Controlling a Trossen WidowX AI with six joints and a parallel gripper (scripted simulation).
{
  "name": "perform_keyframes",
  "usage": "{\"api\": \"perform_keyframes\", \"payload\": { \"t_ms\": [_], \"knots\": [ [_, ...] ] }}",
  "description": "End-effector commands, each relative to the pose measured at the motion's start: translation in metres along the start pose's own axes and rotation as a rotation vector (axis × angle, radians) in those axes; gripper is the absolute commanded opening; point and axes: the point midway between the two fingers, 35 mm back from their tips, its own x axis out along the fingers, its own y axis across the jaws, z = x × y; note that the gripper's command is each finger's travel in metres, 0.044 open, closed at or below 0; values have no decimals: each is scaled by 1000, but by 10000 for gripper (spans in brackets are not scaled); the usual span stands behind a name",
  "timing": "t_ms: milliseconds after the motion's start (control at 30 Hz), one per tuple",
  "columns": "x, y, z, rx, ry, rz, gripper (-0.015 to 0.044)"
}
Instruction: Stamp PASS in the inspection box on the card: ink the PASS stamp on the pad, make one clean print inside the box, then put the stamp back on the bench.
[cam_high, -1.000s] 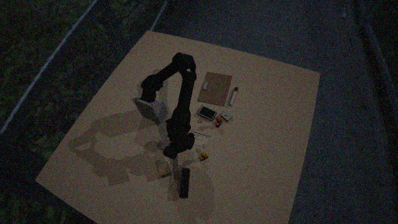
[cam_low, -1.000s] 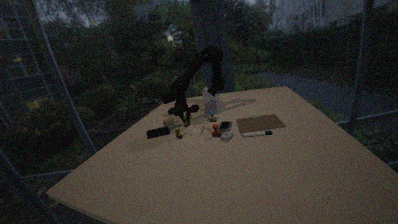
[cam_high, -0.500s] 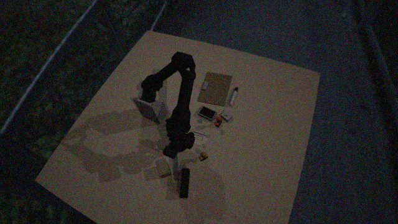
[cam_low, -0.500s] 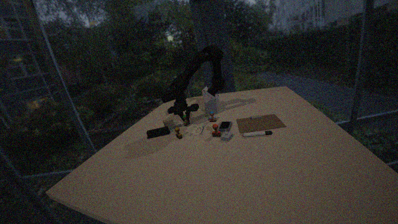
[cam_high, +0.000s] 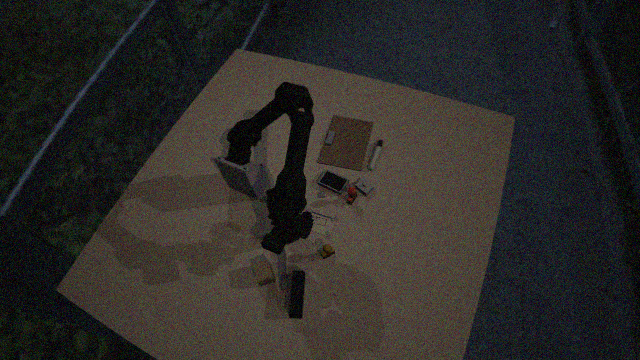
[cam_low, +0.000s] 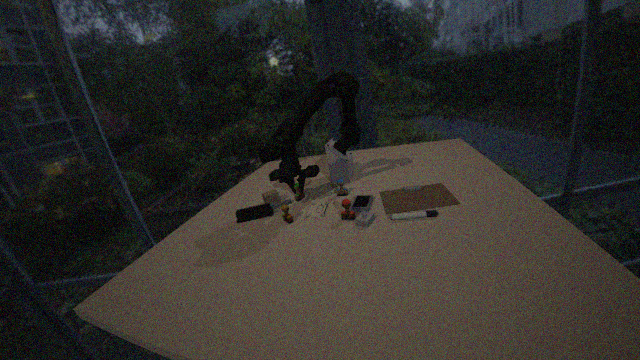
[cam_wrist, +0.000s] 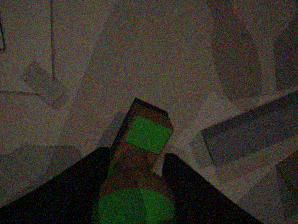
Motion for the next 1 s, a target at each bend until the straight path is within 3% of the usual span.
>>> {"api": "perform_keyframes", "payload": {
  "t_ms": [0,967],
  "knots": [
    [-4,-1,1,-8,1,-7,0],
    [-18,-1,1,-8,3,-12,0]
  ]
}}
